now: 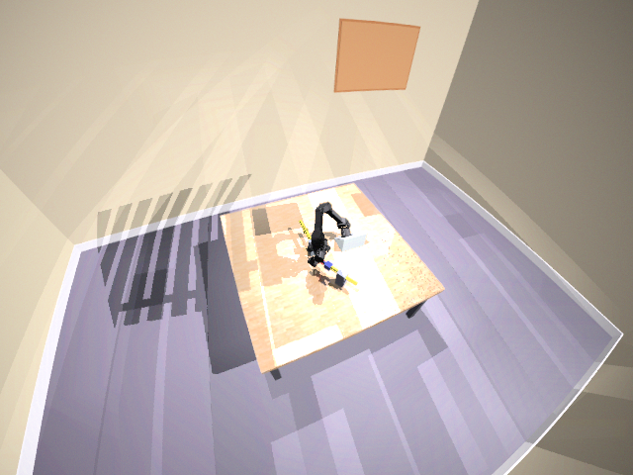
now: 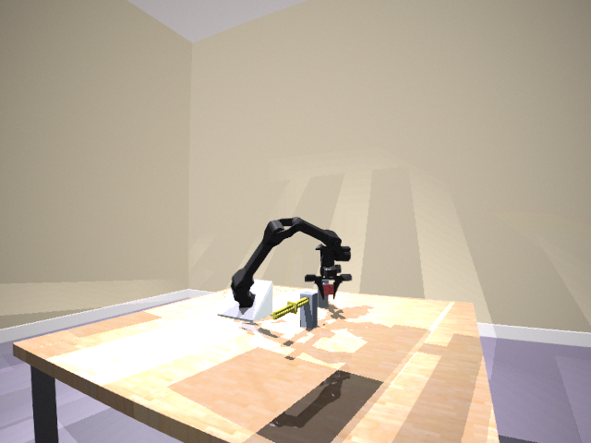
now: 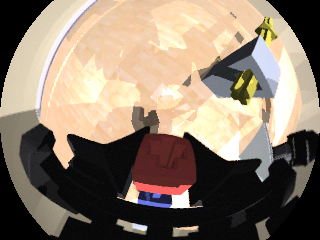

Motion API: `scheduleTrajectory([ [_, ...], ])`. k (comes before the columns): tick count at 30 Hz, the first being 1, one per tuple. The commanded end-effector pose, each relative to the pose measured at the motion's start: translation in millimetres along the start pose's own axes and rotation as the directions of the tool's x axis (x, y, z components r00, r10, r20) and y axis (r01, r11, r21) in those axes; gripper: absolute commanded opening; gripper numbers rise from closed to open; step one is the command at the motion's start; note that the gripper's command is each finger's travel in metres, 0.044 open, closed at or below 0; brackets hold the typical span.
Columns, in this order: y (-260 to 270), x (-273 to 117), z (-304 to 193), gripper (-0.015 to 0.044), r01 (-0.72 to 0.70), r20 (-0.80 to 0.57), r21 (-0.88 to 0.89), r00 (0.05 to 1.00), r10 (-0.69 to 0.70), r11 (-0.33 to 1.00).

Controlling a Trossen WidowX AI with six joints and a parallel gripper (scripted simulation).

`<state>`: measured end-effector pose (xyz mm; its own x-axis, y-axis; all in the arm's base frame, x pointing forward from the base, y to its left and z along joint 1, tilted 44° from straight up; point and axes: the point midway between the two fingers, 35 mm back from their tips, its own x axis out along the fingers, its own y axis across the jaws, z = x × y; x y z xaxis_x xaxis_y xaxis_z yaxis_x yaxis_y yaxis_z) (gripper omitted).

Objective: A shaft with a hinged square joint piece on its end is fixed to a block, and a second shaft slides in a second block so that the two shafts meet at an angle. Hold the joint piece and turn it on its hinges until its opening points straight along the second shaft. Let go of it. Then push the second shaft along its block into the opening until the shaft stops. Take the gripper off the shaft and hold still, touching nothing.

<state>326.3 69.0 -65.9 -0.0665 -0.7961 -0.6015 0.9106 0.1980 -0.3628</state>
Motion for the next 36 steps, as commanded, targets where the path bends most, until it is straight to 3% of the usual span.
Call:
scheduleTrajectory([
  [1,0,0,0,0.0182,-0.001,0.003,-0.002,1.000,0.001,1.000],
  [3,0,0,0,0.0147,0.000,0.000,0.000,1.000,0.000,1.000],
  [8,0,0,0,0.0147,0.000,0.000,0.000,1.000,0.000,1.000],
  [14,0,0,0,0.0000,0.000,0.000,0.000,1.000,0.000,1.000],
  [21,-1,1,0,0.0000,0.004,-0.013,0.021,1.000,-0.004,1.000],
  [36,-13,8,-2,0.0000,0.058,-0.169,0.271,0.986,-0.012,0.961],
])
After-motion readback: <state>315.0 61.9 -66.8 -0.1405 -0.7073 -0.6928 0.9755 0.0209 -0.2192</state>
